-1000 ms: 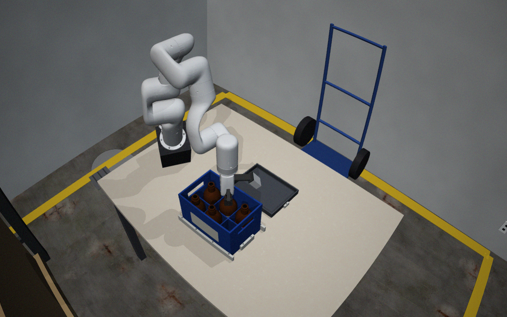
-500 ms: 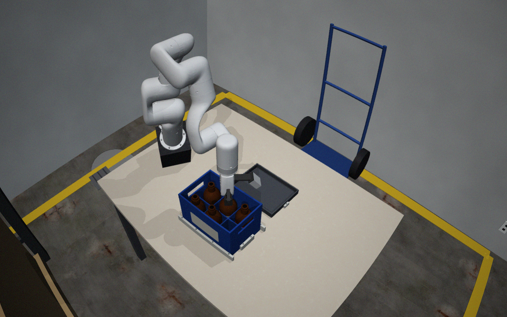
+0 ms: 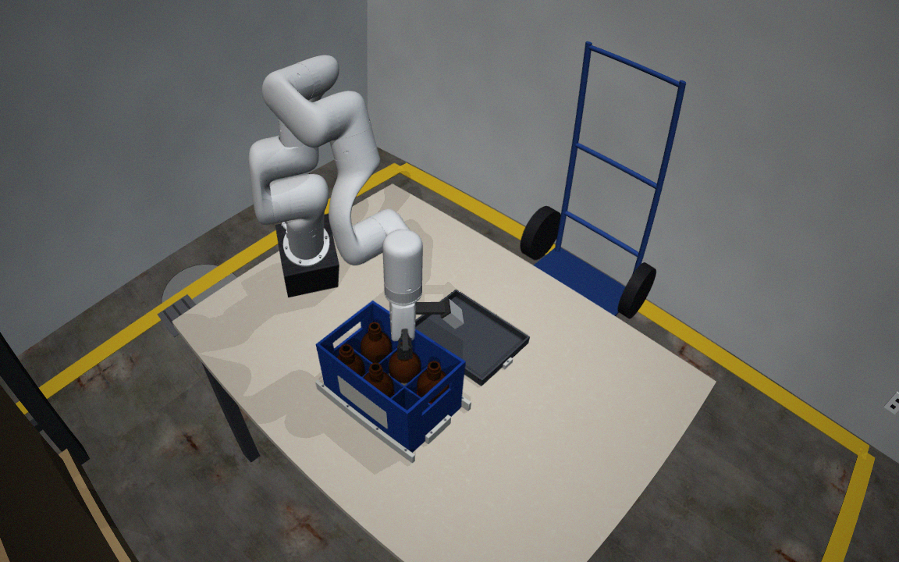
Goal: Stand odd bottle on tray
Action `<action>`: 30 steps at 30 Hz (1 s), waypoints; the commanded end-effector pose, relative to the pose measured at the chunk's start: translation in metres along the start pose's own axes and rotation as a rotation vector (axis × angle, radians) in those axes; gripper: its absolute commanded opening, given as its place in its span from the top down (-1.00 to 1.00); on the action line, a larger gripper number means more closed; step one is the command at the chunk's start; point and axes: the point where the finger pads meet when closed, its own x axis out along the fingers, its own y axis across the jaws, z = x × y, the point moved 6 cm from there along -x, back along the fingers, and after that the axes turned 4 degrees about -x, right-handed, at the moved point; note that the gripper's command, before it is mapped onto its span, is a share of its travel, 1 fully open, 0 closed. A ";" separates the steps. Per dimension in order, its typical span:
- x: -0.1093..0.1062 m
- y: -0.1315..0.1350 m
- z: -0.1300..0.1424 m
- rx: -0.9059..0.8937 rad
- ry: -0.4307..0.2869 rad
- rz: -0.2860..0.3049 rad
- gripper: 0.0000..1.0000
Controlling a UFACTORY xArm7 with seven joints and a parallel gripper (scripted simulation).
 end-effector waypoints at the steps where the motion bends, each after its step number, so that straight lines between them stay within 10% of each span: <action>1: -0.014 0.001 0.000 0.000 0.002 0.002 -0.30; 30: -0.067 0.001 0.000 0.000 0.002 0.002 -0.30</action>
